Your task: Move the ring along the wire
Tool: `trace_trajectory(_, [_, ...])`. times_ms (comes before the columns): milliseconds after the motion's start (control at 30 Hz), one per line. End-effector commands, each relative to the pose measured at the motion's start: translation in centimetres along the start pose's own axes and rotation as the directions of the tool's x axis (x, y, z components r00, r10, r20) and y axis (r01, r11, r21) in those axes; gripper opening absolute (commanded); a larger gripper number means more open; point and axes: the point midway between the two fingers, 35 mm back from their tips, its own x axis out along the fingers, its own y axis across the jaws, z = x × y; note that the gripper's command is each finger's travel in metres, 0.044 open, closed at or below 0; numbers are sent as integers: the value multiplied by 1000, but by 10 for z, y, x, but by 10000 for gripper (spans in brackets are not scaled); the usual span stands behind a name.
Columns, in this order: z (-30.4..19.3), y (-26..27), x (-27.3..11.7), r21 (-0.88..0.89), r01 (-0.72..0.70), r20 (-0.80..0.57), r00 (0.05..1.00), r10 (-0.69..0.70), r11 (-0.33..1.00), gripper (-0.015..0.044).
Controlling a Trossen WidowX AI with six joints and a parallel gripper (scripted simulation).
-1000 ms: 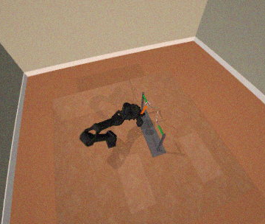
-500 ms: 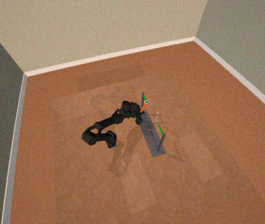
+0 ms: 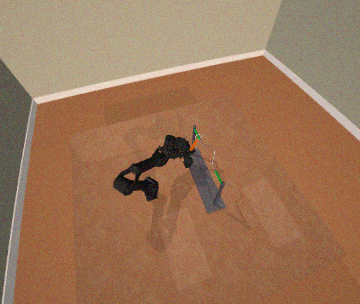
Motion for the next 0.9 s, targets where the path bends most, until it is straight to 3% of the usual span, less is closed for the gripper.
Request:
trace_trajectory(0, [-4,0,2,5,5,2,1000,-5,1000,-150])
trace_trajectory(867, [-8,0,3,5,5,2,1000,-5,1000,-150])
